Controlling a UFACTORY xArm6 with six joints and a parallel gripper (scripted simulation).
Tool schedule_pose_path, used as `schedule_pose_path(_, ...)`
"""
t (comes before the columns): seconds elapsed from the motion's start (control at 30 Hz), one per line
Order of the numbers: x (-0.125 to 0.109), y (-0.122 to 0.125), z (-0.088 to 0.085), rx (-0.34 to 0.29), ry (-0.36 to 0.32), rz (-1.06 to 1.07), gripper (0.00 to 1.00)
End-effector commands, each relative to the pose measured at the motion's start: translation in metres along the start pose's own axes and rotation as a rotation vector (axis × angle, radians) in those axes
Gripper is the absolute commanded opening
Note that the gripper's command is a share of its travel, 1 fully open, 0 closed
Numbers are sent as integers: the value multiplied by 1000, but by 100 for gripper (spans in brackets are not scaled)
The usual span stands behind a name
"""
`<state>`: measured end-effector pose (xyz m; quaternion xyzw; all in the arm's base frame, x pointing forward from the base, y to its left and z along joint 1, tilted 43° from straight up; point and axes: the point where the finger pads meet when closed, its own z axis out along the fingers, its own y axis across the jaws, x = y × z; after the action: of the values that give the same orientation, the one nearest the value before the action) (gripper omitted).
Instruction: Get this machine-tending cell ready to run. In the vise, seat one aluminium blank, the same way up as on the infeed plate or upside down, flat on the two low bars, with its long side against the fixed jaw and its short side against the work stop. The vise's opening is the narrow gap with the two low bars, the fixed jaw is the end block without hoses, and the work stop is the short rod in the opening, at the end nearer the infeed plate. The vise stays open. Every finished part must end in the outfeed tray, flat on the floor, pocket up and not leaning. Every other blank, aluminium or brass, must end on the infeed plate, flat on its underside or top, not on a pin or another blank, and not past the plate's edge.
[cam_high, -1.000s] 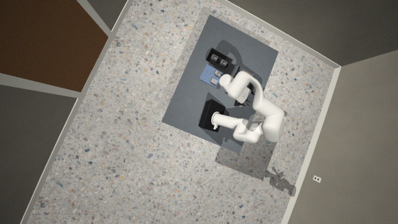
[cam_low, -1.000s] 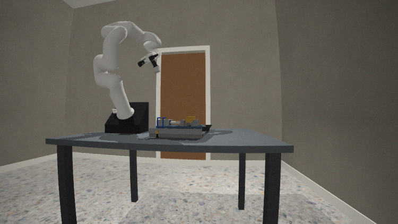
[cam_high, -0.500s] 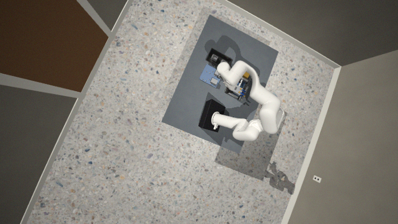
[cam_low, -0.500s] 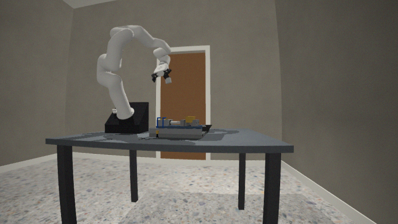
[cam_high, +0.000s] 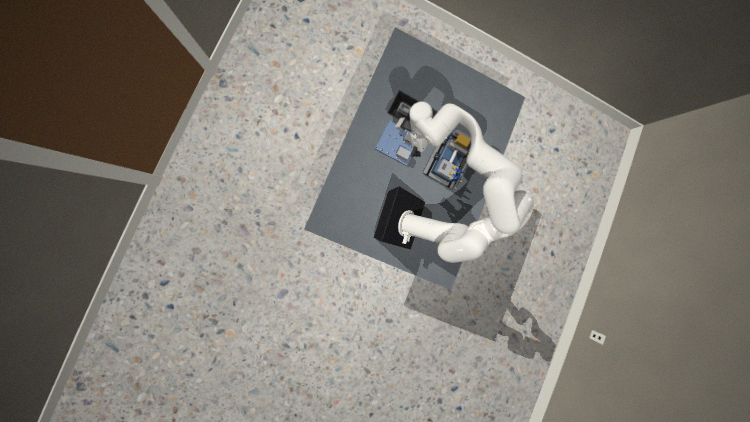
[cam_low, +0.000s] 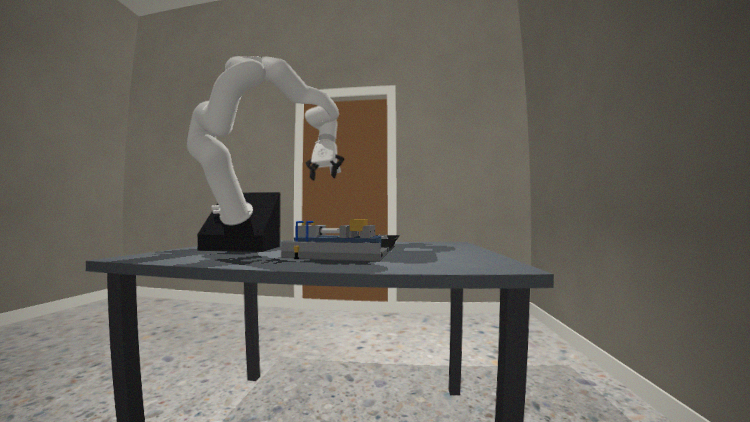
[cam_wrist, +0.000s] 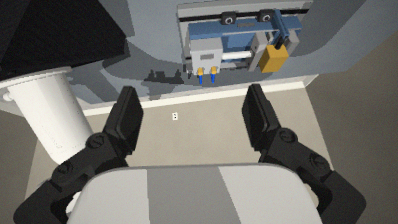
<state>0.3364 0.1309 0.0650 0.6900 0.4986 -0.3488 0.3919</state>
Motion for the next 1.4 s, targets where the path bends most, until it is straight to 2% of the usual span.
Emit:
schedule_pose_path(0.0,38,17,17,17,104,-21,100)
schedule_pose_path(0.07,56,23,26,25,156,-32,100)
schedule_pose_path(0.13,56,23,26,25,156,-32,100)
schedule_pose_path(0.23,89,36,42,40,262,-49,100)
schedule_pose_path(0.27,94,38,44,41,277,-52,100)
schedule_pose_path(0.3,94,38,44,41,277,-52,100)
schedule_pose_path(0.43,113,45,54,49,345,-60,100)
schedule_pose_path(0.57,116,47,55,50,357,-62,100)
schedule_pose_path(0.6,116,47,55,50,357,-62,0)
schedule_pose_path(1.37,116,47,55,50,357,-62,0)
